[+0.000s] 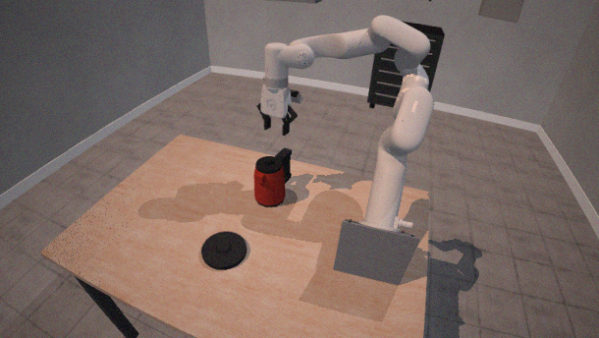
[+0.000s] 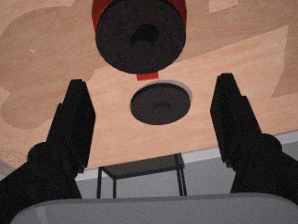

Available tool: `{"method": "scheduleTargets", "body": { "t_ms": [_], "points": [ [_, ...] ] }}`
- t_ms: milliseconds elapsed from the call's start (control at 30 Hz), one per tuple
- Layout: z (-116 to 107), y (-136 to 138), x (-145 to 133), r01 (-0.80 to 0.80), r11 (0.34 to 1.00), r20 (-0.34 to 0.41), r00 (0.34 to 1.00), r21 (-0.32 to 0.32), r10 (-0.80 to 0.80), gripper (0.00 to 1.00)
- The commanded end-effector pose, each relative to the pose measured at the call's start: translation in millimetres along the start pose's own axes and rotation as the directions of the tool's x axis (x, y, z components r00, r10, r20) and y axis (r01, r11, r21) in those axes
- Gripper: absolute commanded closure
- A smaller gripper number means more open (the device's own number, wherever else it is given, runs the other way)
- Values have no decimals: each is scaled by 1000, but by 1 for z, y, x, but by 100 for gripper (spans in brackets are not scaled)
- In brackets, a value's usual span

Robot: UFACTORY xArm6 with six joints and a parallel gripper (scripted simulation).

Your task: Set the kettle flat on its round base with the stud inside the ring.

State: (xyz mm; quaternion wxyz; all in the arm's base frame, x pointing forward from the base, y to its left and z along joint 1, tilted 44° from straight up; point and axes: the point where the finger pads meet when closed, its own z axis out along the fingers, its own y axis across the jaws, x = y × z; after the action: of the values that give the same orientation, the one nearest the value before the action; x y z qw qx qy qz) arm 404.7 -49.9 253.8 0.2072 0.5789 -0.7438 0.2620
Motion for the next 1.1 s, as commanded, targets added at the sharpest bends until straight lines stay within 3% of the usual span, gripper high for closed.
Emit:
{"method": "scheduleTargets", "body": {
  "t_ms": [0,1067],
  "points": [
    [-3,-5,13,41,999,-38,998,22,-41,19],
    [-4,-9,24,78,996,-75,994,35,-75,19]
  ]
}}
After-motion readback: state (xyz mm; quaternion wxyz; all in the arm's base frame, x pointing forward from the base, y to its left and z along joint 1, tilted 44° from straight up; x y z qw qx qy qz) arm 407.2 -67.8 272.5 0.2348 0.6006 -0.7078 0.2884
